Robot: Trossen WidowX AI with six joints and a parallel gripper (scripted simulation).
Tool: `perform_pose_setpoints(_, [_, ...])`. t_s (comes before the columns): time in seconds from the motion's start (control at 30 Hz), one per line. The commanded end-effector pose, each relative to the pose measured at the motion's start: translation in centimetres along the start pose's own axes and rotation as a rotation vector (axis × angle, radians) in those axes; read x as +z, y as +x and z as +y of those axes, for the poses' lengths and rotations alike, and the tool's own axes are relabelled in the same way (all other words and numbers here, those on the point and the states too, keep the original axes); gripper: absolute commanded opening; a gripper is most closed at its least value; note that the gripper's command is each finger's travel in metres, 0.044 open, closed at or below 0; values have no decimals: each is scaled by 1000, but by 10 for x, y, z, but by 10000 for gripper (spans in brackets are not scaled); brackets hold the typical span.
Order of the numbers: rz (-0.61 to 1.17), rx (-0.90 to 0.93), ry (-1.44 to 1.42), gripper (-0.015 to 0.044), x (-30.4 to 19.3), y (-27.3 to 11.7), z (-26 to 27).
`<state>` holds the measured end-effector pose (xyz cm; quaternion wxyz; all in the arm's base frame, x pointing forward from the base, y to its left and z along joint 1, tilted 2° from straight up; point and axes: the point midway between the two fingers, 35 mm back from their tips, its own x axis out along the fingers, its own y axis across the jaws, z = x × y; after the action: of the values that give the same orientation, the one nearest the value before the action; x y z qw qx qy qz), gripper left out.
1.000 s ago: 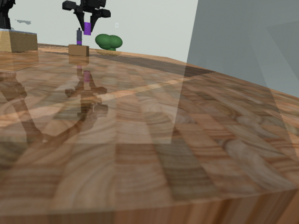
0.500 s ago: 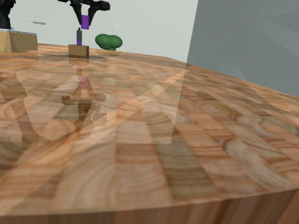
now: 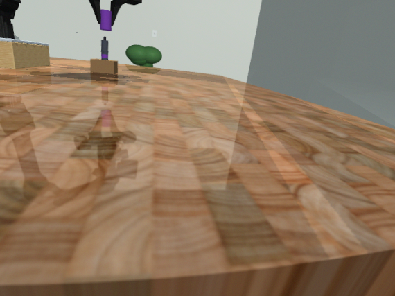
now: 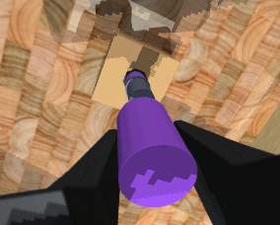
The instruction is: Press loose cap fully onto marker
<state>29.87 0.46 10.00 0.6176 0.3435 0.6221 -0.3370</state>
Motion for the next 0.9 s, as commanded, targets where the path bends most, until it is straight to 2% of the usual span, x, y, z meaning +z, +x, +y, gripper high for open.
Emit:
perform_pose_setpoints(0.0, [0,-5,-6,0,2,1,-3])
perform_pose_setpoints(0.87, [0,-5,-6,0,2,37,-2])
